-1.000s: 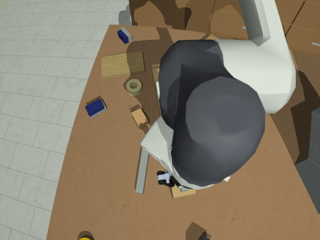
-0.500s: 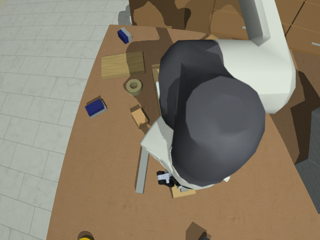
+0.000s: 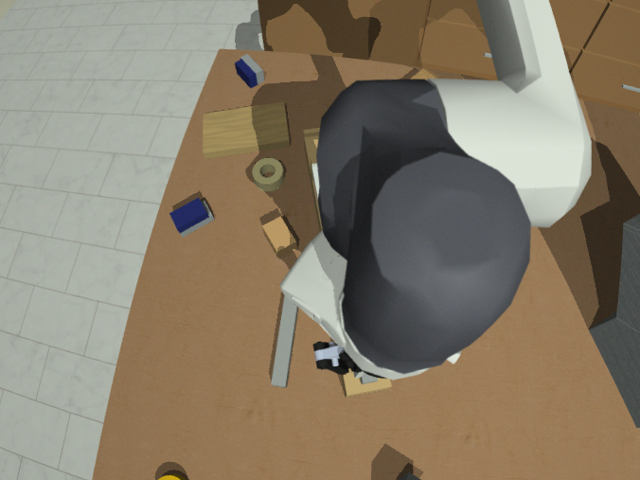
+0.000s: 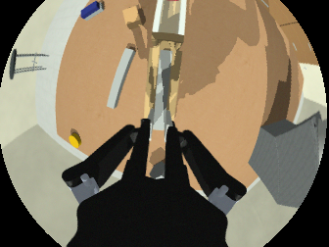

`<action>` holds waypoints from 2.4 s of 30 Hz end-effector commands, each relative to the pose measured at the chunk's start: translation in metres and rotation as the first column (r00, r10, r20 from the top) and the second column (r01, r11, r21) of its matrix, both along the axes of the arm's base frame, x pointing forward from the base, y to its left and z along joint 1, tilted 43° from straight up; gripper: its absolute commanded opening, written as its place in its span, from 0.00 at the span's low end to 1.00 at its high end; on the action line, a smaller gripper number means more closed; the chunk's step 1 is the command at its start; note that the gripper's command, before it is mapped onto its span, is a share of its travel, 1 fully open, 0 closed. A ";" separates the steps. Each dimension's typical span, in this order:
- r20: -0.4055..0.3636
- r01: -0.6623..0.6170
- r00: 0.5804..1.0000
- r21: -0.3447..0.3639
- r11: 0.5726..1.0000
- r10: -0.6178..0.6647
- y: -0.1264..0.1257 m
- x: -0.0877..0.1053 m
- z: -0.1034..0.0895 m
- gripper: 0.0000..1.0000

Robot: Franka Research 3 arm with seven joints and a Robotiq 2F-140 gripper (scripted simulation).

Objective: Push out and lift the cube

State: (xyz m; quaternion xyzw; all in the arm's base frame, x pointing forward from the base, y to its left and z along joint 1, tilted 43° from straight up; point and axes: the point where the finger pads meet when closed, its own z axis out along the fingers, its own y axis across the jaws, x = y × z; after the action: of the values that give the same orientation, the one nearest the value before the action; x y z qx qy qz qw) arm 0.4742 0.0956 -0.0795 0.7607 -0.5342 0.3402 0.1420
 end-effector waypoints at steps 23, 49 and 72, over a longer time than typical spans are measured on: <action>0.004 0.002 1.000 0.005 1.000 -0.002 -0.018 0.006 0.016 0.00; 0.004 0.002 1.000 0.005 1.000 -0.002 -0.063 0.019 0.058 0.00; 0.004 0.002 1.000 0.005 1.000 -0.002 -0.076 0.023 0.071 0.00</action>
State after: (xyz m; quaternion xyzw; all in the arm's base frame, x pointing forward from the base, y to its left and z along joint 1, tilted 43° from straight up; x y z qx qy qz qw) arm 0.4980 0.0174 -0.0087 0.7555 -0.5404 0.3433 0.1389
